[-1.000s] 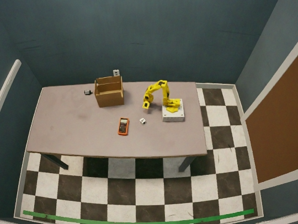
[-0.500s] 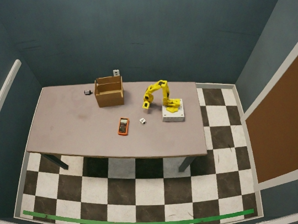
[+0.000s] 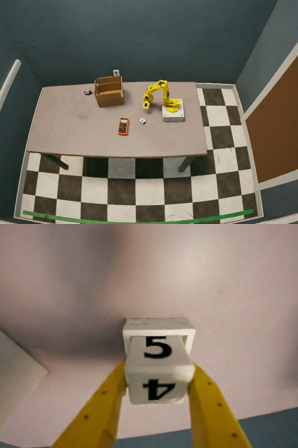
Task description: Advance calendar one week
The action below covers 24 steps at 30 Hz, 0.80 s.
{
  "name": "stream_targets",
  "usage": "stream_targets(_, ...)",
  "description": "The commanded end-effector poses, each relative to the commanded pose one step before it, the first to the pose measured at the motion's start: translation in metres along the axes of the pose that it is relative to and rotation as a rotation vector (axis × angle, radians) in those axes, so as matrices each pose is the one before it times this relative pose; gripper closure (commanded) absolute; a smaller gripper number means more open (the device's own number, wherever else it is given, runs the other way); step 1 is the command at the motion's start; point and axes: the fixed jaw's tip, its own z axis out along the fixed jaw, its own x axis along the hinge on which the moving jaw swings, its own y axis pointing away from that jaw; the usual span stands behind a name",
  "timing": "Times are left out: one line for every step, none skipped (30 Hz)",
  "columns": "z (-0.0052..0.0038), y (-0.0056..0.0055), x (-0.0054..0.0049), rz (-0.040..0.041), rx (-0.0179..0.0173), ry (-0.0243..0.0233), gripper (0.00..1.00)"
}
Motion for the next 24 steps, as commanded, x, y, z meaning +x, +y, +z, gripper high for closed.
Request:
stream_targets(0.001727, 0.00279, -0.00002, 0.01377, -0.02249, -0.00225, 1.0)
stream_targets(-0.000048, 0.0, 0.0, 0.0, 0.0, 0.0, 1.0)
stream_targets(-0.00012, 0.0, 0.0, 0.0, 0.0, 0.0, 1.0)
stream_targets(-0.000186, -0.00001, 0.00001, 0.0, 0.0, 0.0, 1.0)
stream_targets(-0.000264, 0.0, 0.0, 0.0, 0.0, 0.0, 1.0)
stream_targets(-0.000318, 0.0, 0.0, 0.0, 0.0, 0.0, 1.0)
stream_targets(-0.000354, 0.0, 0.00001, 0.0, 0.0, 0.0, 1.0)
stream_targets(-0.000372, 0.0, 0.0, 0.0, 0.0, 0.0, 1.0)
stream_targets(-0.000354, 0.0, 0.00001, 0.0, 0.0, 0.0, 1.0)
stream_targets(-0.000318, 0.0, 0.0, 0.0, 0.0, 0.0, 1.0)
stream_targets(-0.000258, 0.0, 0.00001, 0.0, 0.0, 0.0, 1.0)
stream_targets(-0.000192, 0.0, 0.0, 0.0, 0.0, 0.0, 1.0)
stream_targets(-0.000114, 0.0, 0.0, 0.0, 0.0, 0.0, 1.0)
stream_targets(-0.000048, 0.0, 0.0, 0.0, 0.0, 0.0, 1.0)
stream_targets(-0.000012, 0.0, 0.0, 0.0, 0.0, 0.0, 1.0)
stream_targets(0.0, 0.0, 0.0, 0.0, 0.0, 0.0, 1.0)
stream_targets(0.0, 0.0, 0.0, 0.0, 0.0, 0.0, 1.0)
stream_targets(-0.000009, 0.0, 0.0, 0.0, 0.0, -0.00001, 1.0)
stream_targets(-0.000048, -0.00004, 0.0, 0.0, 0.0, 0.0, 1.0)
stream_targets(-0.000109, -0.0001, 0.0, 0.0, 0.0, 0.0, 1.0)
stream_targets(-0.000187, -0.00016, 0.00001, 0.0, 0.0, 0.0, 1.0)
stream_targets(-0.000259, -0.00022, 0.00001, 0.0, 0.0, 0.0, 1.0)
stream_targets(-0.000314, -0.00027, 0.00001, 0.0, 0.0, 0.0, 1.0)
stream_targets(-0.000356, -0.0003, 0.00001, 0.0, 0.0, 0.0, 1.0)
